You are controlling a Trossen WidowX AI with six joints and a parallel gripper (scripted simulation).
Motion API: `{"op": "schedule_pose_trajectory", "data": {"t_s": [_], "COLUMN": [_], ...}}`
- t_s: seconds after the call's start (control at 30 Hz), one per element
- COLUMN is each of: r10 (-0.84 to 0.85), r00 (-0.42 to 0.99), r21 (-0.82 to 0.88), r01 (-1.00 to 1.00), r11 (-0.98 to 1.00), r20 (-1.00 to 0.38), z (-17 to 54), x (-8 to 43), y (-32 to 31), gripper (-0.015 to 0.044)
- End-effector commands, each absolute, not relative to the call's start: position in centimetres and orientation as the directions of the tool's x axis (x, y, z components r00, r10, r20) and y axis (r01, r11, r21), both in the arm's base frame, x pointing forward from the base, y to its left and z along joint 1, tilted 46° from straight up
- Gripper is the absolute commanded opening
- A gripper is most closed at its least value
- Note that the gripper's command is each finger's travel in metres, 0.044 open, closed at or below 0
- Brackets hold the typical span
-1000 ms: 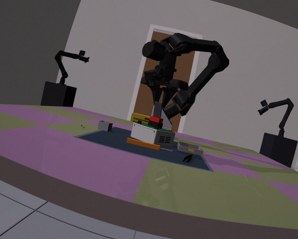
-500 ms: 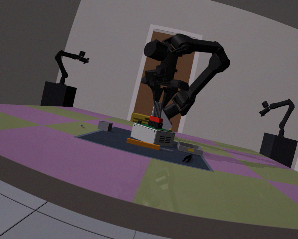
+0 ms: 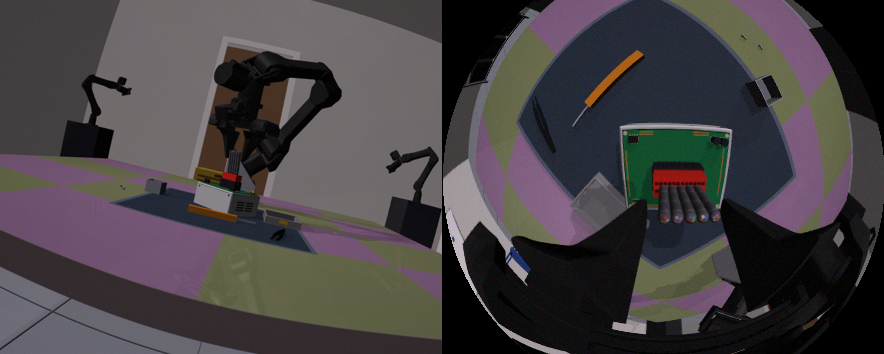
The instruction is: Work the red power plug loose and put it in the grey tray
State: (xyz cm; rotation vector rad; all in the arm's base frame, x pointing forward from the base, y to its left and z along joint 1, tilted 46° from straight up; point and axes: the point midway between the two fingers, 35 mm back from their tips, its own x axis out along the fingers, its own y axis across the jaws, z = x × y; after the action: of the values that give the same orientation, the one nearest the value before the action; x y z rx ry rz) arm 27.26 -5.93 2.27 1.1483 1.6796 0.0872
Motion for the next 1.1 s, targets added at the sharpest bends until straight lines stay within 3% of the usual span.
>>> {"op": "schedule_pose_trajectory", "data": {"t_s": [0.0, 0.4, 0.73, 1.07], "r10": [0.715, 0.715, 0.715, 0.715], "r00": [0.014, 0.014, 0.014, 0.014], "r21": [0.557, 0.557, 0.557, 0.557], "r01": [0.638, 0.638, 0.638, 0.638], "r11": [0.532, 0.532, 0.532, 0.532], "r20": [-0.699, -0.699, -0.699, -0.699], "z": [1.98, 1.03, 1.03, 1.03], "x": [27.28, 27.3, 27.3, 27.3], "y": [-5.56, -4.57, -4.57, -4.57], "gripper": [0.0249, 0.0249, 0.0, 0.0]}}
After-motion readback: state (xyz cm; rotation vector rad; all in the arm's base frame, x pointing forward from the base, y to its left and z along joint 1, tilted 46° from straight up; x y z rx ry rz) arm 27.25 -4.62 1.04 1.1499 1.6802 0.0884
